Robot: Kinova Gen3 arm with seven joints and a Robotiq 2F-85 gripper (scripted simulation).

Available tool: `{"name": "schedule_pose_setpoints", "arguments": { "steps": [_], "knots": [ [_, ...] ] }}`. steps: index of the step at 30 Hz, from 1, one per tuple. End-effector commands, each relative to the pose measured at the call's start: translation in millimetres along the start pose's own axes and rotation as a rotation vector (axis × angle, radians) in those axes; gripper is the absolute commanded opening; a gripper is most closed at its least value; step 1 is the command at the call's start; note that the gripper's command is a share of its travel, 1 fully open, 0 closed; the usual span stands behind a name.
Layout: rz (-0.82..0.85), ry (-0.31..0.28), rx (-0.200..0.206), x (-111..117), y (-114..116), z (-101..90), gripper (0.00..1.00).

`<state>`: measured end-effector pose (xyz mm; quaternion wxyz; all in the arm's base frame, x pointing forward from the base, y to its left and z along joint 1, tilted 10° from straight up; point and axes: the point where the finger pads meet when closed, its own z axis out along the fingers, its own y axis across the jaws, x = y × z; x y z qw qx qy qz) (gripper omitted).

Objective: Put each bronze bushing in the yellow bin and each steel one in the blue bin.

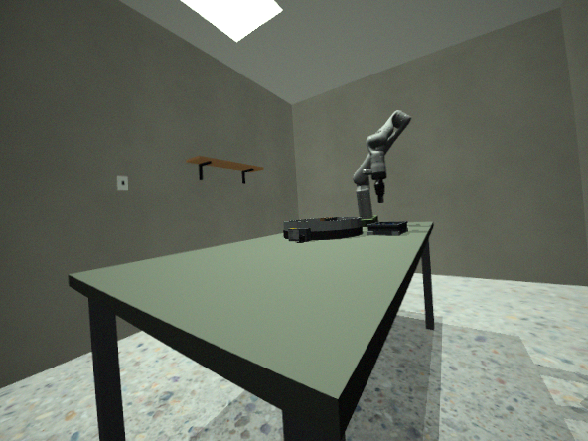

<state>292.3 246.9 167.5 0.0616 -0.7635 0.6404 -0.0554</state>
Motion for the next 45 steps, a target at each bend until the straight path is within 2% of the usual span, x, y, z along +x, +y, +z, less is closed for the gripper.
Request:
{"name": "schedule_pose_setpoints", "arguments": {
  "steps": [1, 43, 45],
  "knots": [
    [0.0, -0.001, 0.001, -0.1, -0.3, -0.3, 0.19],
    [0.0, -0.001, 0.001, -0.1, -0.3, -0.4, 0.19],
    [0.14, -0.001, 0.001, 15.7, -0.3, 0.5, 0.18]
  ]
}}
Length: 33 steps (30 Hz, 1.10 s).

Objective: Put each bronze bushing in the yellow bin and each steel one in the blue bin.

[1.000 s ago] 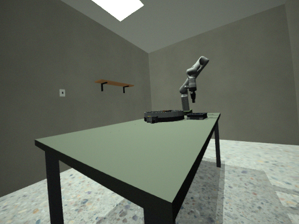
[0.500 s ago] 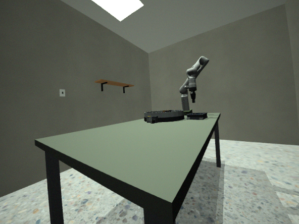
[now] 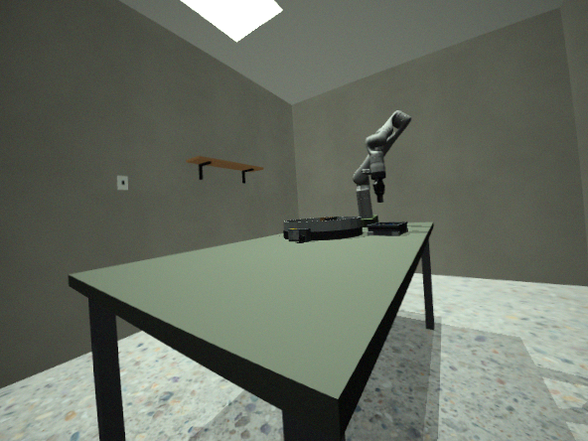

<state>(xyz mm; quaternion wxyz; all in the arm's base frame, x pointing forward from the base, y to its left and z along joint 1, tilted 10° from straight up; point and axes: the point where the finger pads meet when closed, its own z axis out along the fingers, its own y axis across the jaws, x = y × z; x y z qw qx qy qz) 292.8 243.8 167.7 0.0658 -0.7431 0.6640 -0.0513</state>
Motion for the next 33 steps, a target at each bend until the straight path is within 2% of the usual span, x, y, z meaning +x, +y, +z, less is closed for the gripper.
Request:
{"name": "schedule_pose_setpoints", "arguments": {
  "steps": [1, 2, 5, 8, 12, 14, 19, 23, 25, 28, 31, 33],
  "knots": [
    [0.076, 0.005, 0.0, 12.6, -1.1, 0.6, 0.18],
    [0.076, 0.005, 0.0, 12.6, -1.1, 0.6, 0.18],
    [0.286, 0.005, 0.0, 36.3, -2.7, 1.7, 0.18],
    [0.286, 0.005, 0.0, 36.3, -2.7, 1.7, 0.18],
    [0.554, 0.005, 0.001, 66.3, -4.6, 3.0, 0.18],
    [0.634, 0.005, 0.001, 75.9, -5.2, 3.5, 0.18],
    [0.634, 0.005, 0.001, 75.9, -5.2, 3.5, 0.18],
    [0.901, 0.004, 0.002, 105.6, -7.1, 4.8, 0.18],
    [0.983, 0.005, 0.002, 115.5, -7.8, 5.3, 0.18],
    [0.983, 0.005, 0.002, 115.5, -7.8, 5.3, 0.18],
    [1.186, 0.005, 0.002, 138.3, -9.2, 6.4, 0.18],
    [1.262, 0.005, 0.002, 147.1, -9.8, 6.8, 0.18]
  ]
}}
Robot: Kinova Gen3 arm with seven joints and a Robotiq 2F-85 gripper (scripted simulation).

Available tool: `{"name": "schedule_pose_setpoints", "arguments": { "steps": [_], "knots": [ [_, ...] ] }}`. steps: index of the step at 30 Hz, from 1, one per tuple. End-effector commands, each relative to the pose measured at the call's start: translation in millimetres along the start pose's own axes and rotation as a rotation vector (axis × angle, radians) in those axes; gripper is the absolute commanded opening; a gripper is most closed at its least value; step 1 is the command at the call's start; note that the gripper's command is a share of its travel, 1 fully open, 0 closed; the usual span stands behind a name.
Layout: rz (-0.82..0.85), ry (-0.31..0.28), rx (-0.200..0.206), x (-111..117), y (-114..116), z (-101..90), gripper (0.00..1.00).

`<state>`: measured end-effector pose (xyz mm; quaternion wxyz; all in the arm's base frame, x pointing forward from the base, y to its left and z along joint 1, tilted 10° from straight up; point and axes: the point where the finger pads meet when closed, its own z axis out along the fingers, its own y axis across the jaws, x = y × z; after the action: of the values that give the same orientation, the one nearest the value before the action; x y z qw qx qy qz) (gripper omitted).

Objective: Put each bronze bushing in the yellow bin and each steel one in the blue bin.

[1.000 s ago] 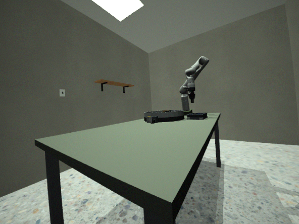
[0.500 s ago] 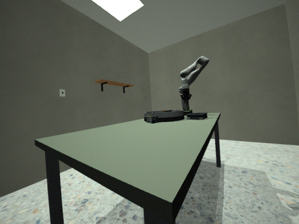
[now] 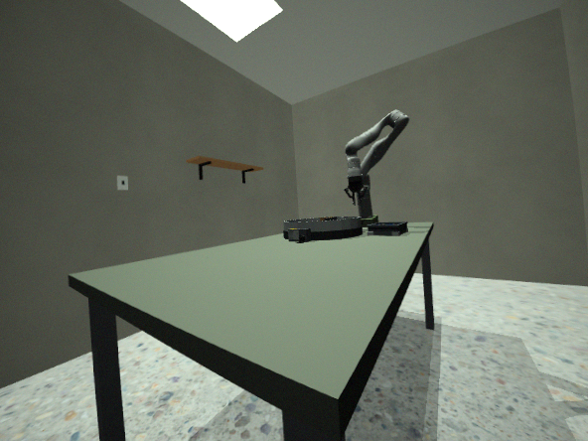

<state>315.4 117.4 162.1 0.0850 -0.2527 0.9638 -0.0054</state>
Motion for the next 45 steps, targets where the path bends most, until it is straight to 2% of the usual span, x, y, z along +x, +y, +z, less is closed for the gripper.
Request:
{"name": "schedule_pose_setpoints", "arguments": {
  "steps": [1, 7, 10, 11, 13, 17, 18, 20, 23, 25, 28, 34, 40, 43, 44, 45],
  "knots": [
    [0.157, 0.006, 0.006, 7.5, -25.1, 1.6, 0.18],
    [0.161, 0.006, 0.006, 7.7, -25.8, 1.6, 0.18],
    [0.369, 0.006, 0.006, 15.5, -48.0, 2.7, 0.18],
    [0.37, 0.006, 0.006, 15.6, -48.3, 2.7, 0.18],
    [0.506, 0.005, 0.006, 20.6, -62.7, 3.3, 0.18],
    [0.51, 0.005, 0.007, 20.8, -63.2, 3.4, 0.18],
    [0.579, 0.005, 0.007, 23.4, -70.7, 3.7, 0.18],
    [0.579, 0.005, 0.007, 23.4, -70.7, 3.7, 0.18],
    [0.781, 0.004, 0.007, 30.8, -92.0, 4.7, 0.18],
    [0.858, 0.004, 0.007, 33.9, -100.7, 5.1, 0.18],
    [0.858, 0.004, 0.007, 33.9, -100.7, 5.1, 0.18],
    [1.199, 0.002, 0.007, 46.4, -136.7, 6.8, 0.18],
    [1.207, 0.003, 0.008, 46.9, -138.1, 6.8, 0.18],
    [1.415, 0.002, 0.008, 54.7, -160.4, 7.9, 0.18],
    [1.416, 0.002, 0.008, 54.8, -160.6, 7.9, 0.18],
    [1.486, 0.001, 0.008, 57.4, -168.1, 8.2, 0.18]
  ]
}}
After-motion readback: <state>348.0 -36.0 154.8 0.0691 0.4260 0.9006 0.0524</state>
